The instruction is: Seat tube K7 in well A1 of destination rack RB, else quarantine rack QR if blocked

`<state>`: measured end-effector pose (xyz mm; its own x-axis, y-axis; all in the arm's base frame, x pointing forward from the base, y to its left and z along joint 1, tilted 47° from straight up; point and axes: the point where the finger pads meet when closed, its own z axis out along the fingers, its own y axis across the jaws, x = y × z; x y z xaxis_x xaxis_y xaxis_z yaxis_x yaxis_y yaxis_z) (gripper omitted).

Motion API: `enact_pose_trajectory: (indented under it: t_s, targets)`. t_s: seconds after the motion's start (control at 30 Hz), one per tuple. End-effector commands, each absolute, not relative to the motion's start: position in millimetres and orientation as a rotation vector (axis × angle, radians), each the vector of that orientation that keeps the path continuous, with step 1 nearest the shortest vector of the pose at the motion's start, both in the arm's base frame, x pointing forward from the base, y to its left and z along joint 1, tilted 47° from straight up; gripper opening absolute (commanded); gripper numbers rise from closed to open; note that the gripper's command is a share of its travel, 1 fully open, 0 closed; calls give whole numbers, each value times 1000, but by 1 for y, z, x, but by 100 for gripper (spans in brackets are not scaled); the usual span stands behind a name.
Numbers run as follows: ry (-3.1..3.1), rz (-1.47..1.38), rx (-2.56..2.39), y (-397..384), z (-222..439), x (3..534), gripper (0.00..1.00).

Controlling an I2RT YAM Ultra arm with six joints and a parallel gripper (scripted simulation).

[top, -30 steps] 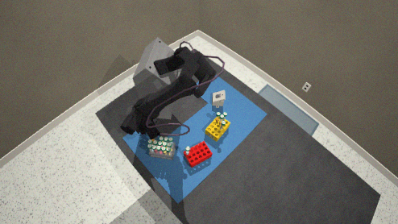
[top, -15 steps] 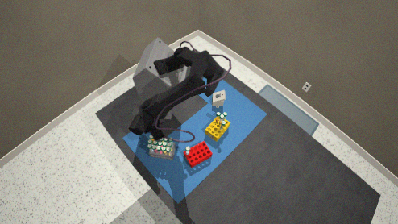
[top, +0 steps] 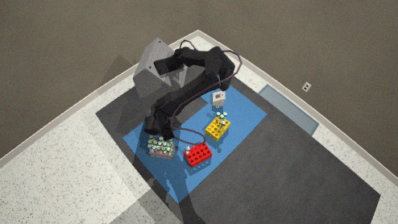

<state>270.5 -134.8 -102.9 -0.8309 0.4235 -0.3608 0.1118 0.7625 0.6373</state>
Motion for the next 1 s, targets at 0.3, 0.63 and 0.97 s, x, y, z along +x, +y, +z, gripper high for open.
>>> enact_pose_trajectory:
  t_s: [0.3,0.63,0.97]
  targets:
    - [2434,815,465,-123,-76,286,0]
    - [2445,814,451,-99,-56,302,0]
    - [2444,814,451,-82,-39,314,0]
